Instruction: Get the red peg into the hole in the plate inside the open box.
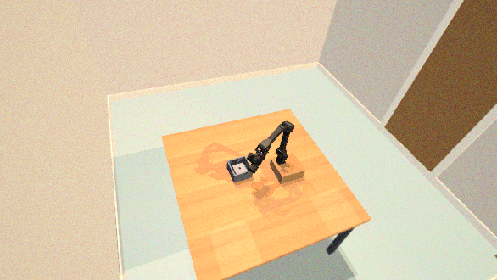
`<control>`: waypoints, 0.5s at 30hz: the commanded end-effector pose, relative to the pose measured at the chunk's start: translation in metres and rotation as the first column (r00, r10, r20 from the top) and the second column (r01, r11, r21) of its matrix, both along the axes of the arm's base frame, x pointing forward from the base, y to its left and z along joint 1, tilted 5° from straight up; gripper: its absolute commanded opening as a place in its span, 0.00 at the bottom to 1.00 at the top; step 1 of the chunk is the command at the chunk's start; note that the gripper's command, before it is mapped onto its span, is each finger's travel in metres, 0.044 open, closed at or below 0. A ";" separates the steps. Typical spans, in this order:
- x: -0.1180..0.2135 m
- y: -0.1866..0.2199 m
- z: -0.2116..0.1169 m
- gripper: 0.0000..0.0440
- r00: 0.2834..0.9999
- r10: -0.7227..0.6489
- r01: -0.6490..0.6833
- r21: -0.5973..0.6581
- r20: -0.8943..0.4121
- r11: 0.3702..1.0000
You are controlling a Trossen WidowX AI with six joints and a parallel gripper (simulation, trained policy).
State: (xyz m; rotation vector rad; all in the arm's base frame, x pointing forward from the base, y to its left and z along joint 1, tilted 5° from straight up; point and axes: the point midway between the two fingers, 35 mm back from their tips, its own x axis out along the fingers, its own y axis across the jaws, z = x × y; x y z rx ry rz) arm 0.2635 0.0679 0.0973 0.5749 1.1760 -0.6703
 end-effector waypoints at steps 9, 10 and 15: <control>0.025 -0.039 0.007 0.00 0.997 -0.077 0.077 0.002 0.006 0.997; 0.027 -0.042 0.006 0.00 0.996 -0.084 0.084 0.003 0.006 0.996; 0.037 -0.059 0.004 0.00 0.993 -0.121 0.121 0.010 0.012 0.993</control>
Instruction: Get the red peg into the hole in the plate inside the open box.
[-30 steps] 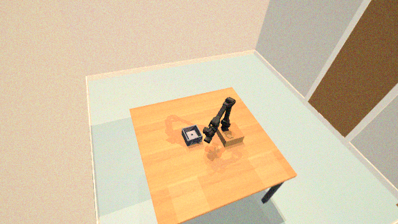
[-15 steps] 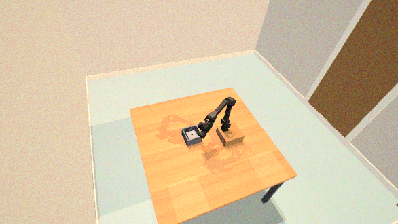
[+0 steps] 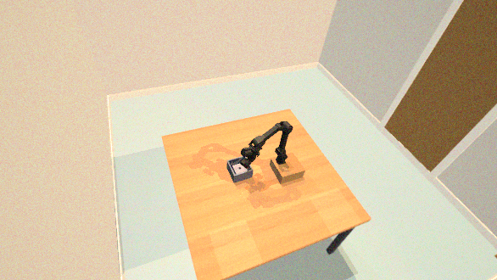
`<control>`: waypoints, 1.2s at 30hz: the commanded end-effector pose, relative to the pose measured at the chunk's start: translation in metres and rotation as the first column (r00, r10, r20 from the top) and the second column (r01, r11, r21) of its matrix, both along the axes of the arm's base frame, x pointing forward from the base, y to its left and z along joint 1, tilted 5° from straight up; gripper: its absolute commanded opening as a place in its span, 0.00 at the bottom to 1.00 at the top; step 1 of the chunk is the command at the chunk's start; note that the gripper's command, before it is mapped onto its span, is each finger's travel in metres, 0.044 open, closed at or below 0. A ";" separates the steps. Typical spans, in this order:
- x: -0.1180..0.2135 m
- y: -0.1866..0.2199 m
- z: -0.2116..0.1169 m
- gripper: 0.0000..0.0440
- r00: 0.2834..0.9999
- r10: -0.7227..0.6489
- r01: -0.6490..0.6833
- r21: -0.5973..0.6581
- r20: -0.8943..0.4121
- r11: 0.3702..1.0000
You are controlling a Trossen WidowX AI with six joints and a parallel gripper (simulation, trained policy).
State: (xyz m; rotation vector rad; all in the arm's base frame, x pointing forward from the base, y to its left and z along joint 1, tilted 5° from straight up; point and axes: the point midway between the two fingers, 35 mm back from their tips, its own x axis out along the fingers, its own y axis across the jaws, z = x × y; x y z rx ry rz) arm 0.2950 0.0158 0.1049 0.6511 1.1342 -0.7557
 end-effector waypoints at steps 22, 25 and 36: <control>0.038 -0.058 -0.041 0.02 0.992 -0.118 0.121 0.059 -0.043 0.991; 0.039 -0.061 -0.052 0.07 0.991 -0.116 0.120 0.061 -0.063 0.991; 0.054 -0.072 -0.071 0.55 0.991 -0.077 0.082 0.051 -0.106 0.995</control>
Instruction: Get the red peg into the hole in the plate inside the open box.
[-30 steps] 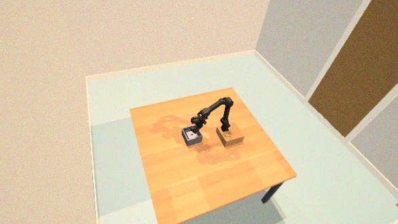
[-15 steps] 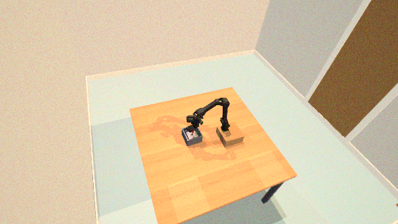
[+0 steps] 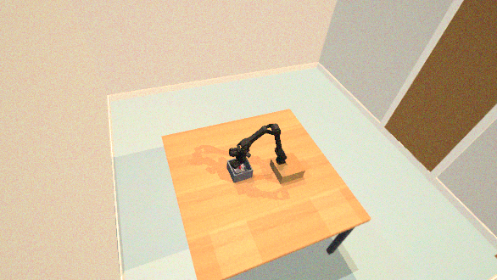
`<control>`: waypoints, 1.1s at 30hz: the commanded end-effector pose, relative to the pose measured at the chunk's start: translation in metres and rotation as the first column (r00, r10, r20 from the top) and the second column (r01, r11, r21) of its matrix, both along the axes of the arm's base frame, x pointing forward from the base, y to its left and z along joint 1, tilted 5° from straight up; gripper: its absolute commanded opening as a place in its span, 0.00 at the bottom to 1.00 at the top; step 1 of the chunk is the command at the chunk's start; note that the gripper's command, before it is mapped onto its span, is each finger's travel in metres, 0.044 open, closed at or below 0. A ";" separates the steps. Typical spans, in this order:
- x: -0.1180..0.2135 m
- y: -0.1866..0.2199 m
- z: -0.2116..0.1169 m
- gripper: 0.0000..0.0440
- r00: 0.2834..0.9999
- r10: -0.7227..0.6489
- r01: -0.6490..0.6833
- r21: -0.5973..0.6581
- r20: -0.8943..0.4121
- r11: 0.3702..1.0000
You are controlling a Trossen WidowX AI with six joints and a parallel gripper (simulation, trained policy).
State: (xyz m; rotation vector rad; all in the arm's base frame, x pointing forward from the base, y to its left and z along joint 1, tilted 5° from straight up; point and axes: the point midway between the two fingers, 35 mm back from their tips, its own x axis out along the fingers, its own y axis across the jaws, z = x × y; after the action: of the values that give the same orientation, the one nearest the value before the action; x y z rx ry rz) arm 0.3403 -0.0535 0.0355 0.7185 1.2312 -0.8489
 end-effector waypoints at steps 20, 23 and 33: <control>0.058 -0.046 0.015 1.00 0.995 0.020 -0.014 -0.070 0.096 0.997; 0.064 -0.055 0.020 1.00 0.993 0.011 -0.001 -0.085 0.118 0.996; 0.071 -0.064 0.024 1.00 0.989 0.002 0.013 -0.101 0.145 0.995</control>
State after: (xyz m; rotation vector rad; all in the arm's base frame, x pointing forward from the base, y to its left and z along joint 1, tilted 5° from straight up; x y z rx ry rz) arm 0.3668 -0.0754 0.0440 0.6371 1.2886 -0.7756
